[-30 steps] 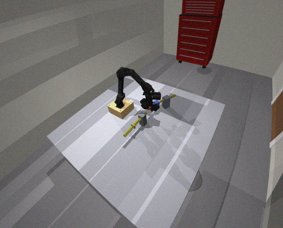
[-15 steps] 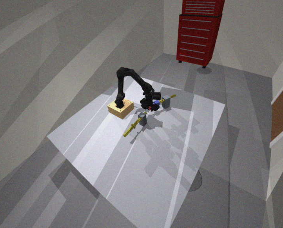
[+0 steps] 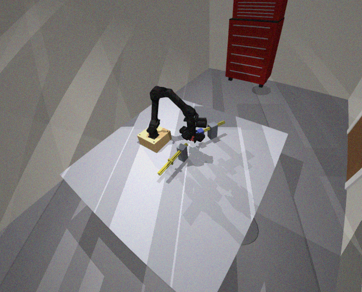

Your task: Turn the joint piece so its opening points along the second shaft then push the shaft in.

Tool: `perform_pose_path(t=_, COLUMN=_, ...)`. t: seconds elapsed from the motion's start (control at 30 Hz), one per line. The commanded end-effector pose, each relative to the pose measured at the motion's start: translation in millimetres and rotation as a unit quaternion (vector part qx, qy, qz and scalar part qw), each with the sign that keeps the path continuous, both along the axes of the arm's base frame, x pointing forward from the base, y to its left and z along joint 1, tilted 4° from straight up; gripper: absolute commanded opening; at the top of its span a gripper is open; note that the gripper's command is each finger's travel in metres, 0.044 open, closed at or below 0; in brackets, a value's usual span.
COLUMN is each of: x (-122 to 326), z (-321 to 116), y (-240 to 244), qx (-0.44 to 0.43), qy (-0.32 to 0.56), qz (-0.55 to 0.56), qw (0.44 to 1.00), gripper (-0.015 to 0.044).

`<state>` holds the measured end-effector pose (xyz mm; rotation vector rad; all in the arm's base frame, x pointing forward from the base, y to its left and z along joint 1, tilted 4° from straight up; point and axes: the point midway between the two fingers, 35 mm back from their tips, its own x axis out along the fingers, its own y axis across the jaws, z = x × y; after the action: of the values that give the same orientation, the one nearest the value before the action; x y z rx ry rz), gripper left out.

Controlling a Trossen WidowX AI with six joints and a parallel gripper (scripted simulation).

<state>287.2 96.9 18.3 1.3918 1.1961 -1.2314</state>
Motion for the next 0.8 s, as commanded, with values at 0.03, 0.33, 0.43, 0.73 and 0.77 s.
perform_pose_path(t=0.03, x=1.2, z=0.6, y=-0.2, qx=-0.006, qy=-0.001, qz=0.013, qw=1.000, gripper=0.0000)
perform_pose_path(t=0.33, x=0.8, z=0.2, y=-0.2, qx=-0.003, qy=0.000, qz=0.009, qw=1.000, gripper=0.0000)
perform_pose_path(t=0.43, x=0.8, z=0.2, y=-0.2, qx=-0.003, qy=0.000, qz=0.009, qw=1.000, gripper=0.0000)
perform_pose_path(t=0.73, x=0.8, z=0.2, y=-0.2, qx=-0.003, qy=0.000, qz=0.009, qw=1.000, gripper=0.0131)
perform_pose_path(t=0.77, x=0.8, z=0.2, y=-0.2, qx=-0.003, qy=0.000, qz=0.009, qw=1.000, gripper=0.0147)
